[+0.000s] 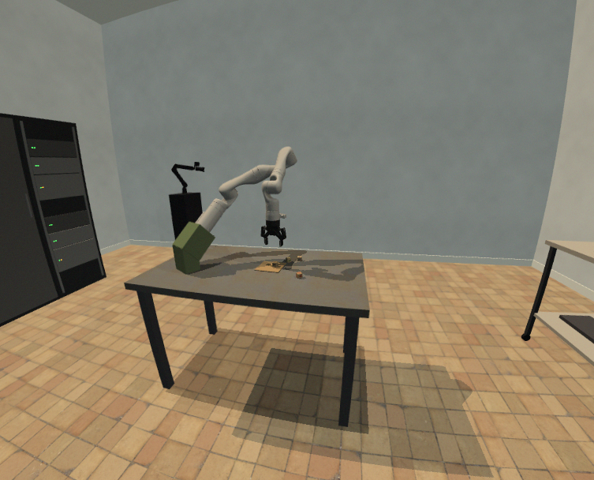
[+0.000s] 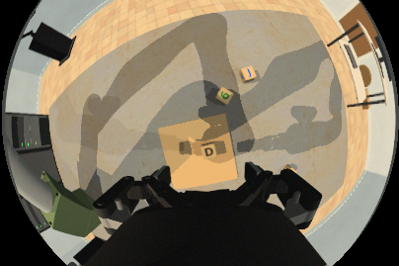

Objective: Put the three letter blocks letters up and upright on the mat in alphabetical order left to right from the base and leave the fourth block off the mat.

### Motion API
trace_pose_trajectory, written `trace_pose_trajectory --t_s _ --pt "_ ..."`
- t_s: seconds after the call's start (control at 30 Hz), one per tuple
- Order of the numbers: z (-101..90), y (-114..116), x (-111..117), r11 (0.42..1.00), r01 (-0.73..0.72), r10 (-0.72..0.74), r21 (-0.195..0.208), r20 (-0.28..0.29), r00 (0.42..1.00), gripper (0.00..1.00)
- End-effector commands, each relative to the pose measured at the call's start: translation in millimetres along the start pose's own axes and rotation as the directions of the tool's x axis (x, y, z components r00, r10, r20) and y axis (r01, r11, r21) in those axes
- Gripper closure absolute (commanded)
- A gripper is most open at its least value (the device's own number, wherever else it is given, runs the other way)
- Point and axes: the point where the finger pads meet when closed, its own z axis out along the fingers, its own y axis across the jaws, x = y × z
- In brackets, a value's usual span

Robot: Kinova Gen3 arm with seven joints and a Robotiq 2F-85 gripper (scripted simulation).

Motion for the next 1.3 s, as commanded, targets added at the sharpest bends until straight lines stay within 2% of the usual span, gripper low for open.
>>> trace_pose_trajectory --t_s 0.0,0.23,0.47,0.53,0.93,1.03,1.1,1.27 --pt "-0.4 0.6 -1.2 0.999 0.037 -0.037 -0.003 0.001 0.999 0.0" --pt "3.5 0.7 -1.0 0.957 0.288 -0.288 -0.002 0.002 0.957 0.0" --pt "7.3 0.9 -0.7 0.855 0.519 -0.519 -0.002 0.003 0.855 0.0" --pt "7.3 0.9 -0.7 0.855 0.519 -0.519 -0.002 0.003 0.855 0.0" --pt "13.0 1.5 0.3 0.58 0.814 -0.814 -0.001 0.004 0.58 0.0" --pt "14.2 1.7 0.6 0.502 0.865 -0.865 -0.001 0.004 0.502 0.0" --pt "14.2 1.7 0.6 0.502 0.865 -0.865 -0.001 0.004 0.502 0.0" --pt "16.2 2.0 1.1 0.373 0.928 -0.928 -0.001 0.005 0.373 0.0"
